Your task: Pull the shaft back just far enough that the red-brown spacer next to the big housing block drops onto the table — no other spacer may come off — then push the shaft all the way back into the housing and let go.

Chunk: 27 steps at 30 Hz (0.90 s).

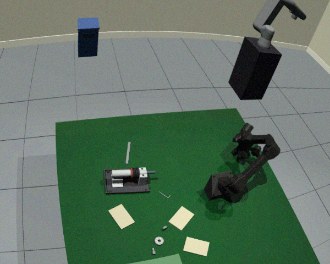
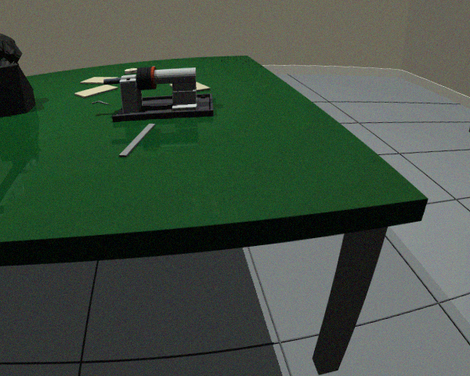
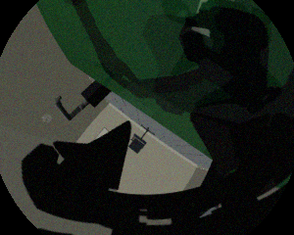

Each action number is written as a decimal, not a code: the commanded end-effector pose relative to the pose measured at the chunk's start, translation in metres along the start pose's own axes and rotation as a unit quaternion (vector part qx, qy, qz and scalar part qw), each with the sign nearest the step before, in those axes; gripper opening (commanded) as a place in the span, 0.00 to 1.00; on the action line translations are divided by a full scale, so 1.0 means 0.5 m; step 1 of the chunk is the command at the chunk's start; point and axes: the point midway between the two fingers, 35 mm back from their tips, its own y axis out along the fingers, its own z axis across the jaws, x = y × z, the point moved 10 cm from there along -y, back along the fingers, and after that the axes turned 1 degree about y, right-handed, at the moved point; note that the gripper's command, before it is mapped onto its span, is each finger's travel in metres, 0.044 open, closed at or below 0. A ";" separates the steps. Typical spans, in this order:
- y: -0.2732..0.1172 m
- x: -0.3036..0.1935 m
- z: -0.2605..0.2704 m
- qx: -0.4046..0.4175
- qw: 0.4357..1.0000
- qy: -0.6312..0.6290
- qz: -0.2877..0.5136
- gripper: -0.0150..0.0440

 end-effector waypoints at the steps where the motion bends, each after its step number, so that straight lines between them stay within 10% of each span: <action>1: -0.001 0.001 -0.001 -0.003 1.000 -0.007 0.001 0.98; 12: -0.187 0.000 -0.010 -0.156 0.916 -0.305 0.211 1.00; 27: -0.445 0.099 -0.016 -0.151 0.550 -0.612 0.548 1.00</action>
